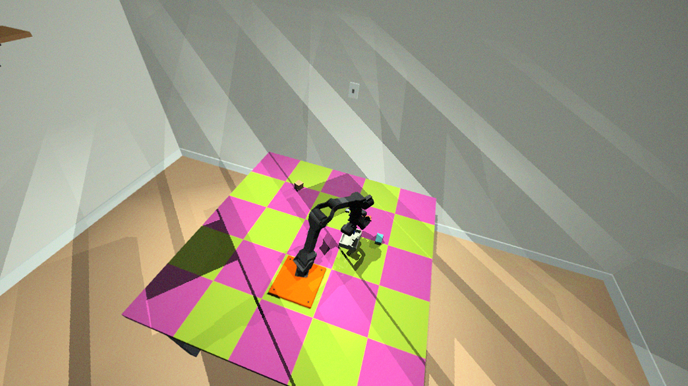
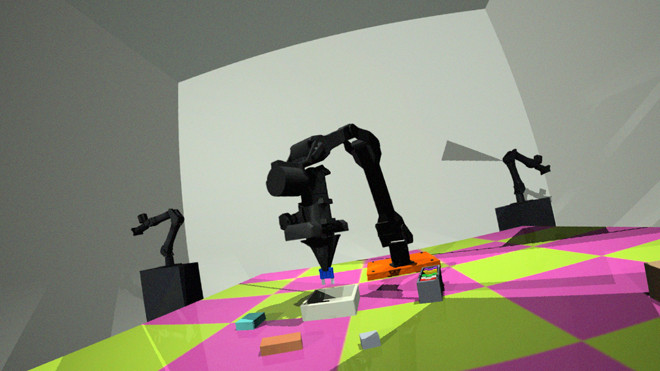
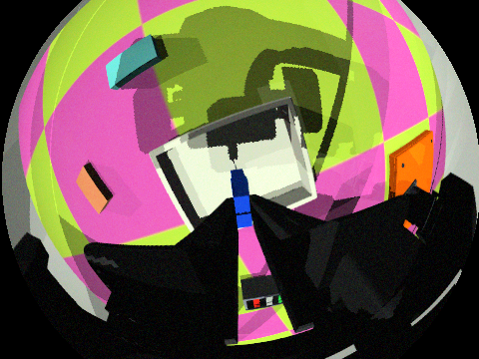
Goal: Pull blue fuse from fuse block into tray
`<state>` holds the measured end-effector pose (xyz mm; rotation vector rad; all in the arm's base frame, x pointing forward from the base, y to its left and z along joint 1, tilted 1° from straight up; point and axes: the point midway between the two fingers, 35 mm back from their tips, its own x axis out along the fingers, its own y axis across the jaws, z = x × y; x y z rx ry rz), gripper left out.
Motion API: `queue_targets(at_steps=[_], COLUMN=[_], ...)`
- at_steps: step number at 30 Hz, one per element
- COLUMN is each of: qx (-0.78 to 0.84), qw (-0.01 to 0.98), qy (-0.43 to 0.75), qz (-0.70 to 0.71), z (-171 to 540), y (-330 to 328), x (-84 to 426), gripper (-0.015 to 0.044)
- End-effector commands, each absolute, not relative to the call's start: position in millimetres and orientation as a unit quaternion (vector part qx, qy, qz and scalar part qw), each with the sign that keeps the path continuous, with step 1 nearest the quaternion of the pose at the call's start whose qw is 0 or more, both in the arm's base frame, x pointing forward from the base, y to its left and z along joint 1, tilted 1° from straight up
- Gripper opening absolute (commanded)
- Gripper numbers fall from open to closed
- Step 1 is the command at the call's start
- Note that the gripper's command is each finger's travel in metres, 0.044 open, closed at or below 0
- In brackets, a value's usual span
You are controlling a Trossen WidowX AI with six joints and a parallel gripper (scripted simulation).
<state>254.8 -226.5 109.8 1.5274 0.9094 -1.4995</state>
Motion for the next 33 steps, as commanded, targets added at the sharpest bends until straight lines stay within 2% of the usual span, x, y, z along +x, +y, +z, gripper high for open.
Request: queue_targets(at_steps=[1, 16, 28, 29, 33], qx=[0.602, 0.602, 0.603, 0.602, 0.602], qw=[0.395, 0.395, 0.395, 0.395, 0.395], qy=[0.364, 0.364, 0.36, 0.361, 0.364], qz=[-0.59, -0.591, -0.592, -0.592, -0.591], z=[100, 83, 87, 89, 121], y=[-226, -225, -227, -227, -225], x=[254, 254, 255, 255, 253], gripper=[0.0, 0.0, 0.0315, 0.033, 0.033])
